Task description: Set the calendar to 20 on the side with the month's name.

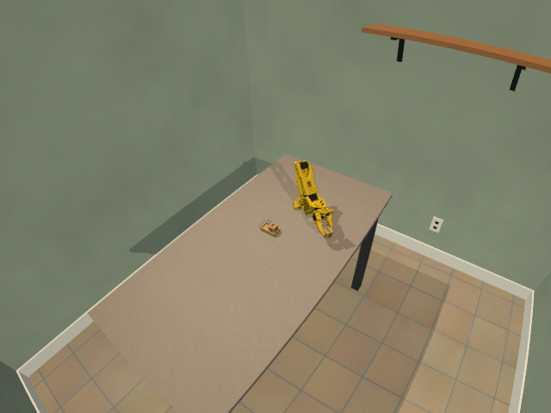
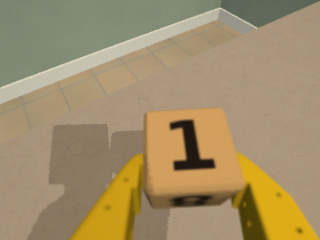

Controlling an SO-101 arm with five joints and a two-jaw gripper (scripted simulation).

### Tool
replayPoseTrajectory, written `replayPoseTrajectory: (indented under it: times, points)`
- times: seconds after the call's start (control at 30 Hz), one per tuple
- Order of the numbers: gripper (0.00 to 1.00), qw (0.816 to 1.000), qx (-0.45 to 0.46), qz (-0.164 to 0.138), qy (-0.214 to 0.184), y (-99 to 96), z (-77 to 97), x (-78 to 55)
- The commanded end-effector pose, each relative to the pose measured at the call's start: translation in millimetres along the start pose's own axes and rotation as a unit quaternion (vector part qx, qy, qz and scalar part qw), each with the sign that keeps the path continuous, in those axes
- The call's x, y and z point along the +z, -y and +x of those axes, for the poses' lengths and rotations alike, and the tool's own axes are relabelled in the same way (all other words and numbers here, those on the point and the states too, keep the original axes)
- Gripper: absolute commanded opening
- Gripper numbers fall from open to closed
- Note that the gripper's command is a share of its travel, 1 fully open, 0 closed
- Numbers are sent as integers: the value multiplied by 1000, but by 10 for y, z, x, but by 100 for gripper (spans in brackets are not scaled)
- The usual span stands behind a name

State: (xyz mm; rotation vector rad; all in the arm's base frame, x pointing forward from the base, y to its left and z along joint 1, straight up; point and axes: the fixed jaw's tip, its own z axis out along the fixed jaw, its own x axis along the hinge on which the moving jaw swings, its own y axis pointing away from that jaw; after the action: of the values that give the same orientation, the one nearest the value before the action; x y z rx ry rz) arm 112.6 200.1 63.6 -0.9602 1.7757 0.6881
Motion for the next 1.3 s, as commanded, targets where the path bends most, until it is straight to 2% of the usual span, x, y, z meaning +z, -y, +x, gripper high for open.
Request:
replayPoseTrajectory:
  times: [0.0, 0.4, 0.43, 1.27]
  points:
    - [0, 1000, -3, 5, 14, 26, -52, 2]
    - [0, 1000, -3, 5, 14, 26, -52, 2]
    - [0, 1000, -10, 17, 11, 83, -9, -14]
    - [0, 1000, -10, 17, 11, 84, 29, 3]
